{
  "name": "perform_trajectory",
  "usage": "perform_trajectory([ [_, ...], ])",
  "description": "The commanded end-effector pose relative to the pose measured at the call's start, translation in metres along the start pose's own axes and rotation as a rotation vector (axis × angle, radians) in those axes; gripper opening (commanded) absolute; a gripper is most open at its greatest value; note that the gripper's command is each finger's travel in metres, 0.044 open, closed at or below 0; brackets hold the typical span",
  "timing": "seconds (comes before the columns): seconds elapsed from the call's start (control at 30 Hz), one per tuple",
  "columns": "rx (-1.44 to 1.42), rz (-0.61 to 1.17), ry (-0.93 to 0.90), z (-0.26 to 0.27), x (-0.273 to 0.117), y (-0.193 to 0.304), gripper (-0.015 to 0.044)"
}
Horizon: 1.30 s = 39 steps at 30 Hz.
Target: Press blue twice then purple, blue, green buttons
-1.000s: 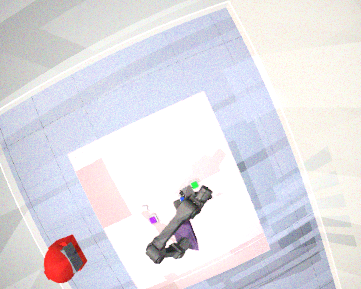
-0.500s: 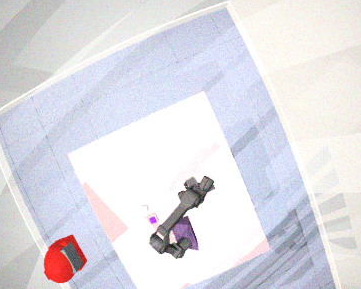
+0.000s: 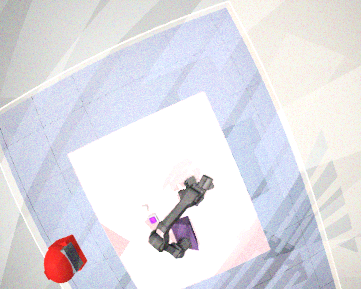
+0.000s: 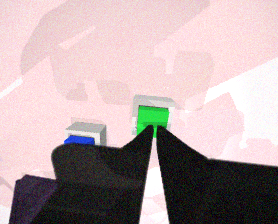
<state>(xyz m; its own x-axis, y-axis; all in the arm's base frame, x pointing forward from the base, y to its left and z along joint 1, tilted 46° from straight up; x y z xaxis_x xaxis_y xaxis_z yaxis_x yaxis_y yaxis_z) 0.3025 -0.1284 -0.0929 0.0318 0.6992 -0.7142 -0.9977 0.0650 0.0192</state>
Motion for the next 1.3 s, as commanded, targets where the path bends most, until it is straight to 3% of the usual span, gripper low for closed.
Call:
perform_trajectory([
  [0.0, 0.009, 0.003, -0.01, 0.001, 0.01, 0.002, 0.002],
  [1.1, 0.009, 0.003, -0.011, 0.001, 0.023, 0.003, 0.002],
  [1.27, 0.009, 0.003, -0.009, 0.0, -0.011, 0.003, 0.002],
])
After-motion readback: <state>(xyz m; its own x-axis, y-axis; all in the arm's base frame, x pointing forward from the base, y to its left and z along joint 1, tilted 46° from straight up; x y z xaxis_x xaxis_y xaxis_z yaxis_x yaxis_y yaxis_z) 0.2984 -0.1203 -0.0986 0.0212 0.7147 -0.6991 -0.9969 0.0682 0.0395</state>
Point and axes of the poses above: the point midway between the two fingers, 35 mm back from their tips, its own x axis out along the fingers, its own z axis across the jaws, y = z × x, the point moved 1 cm from there along -x, back along the fingers, and after that the axes turned 9 degrees about x, right-handed, at the moved point
